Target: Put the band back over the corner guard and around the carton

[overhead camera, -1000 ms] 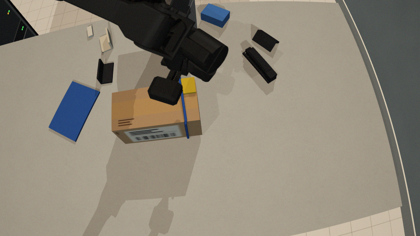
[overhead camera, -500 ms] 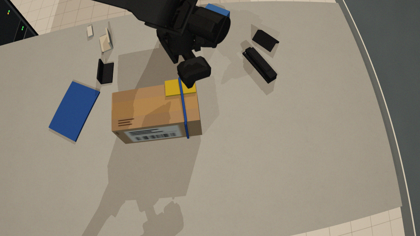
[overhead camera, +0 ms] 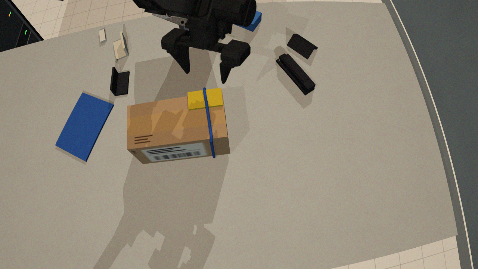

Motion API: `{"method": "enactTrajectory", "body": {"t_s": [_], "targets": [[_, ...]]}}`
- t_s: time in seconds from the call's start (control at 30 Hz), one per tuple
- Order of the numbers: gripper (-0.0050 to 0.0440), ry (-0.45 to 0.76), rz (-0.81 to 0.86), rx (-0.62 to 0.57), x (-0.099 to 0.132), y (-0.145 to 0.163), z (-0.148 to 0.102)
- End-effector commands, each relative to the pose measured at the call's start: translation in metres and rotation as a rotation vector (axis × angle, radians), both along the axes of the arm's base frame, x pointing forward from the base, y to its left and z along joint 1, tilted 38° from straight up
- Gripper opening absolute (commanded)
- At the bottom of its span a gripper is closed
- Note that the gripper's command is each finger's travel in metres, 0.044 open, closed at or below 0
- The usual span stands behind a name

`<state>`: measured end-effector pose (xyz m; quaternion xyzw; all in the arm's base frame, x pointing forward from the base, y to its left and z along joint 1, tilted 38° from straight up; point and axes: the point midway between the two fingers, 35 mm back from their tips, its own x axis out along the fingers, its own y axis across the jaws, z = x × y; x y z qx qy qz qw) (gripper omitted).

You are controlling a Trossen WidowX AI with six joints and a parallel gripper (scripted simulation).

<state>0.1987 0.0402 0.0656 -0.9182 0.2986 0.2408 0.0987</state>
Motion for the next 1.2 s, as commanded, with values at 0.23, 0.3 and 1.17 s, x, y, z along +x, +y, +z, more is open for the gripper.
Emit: {"method": "enactTrajectory", "body": {"t_s": [0.23, 0.3, 1.17], "targets": [[0.044, 0.129, 0.292, -0.358, -0.016, -0.01, -0.014], [0.044, 0.158, 0.333, -0.423, -0.017, -0.012, -0.015], [0.044, 0.175, 0.34, -0.442, -0.007, -0.026, -0.039]]}}
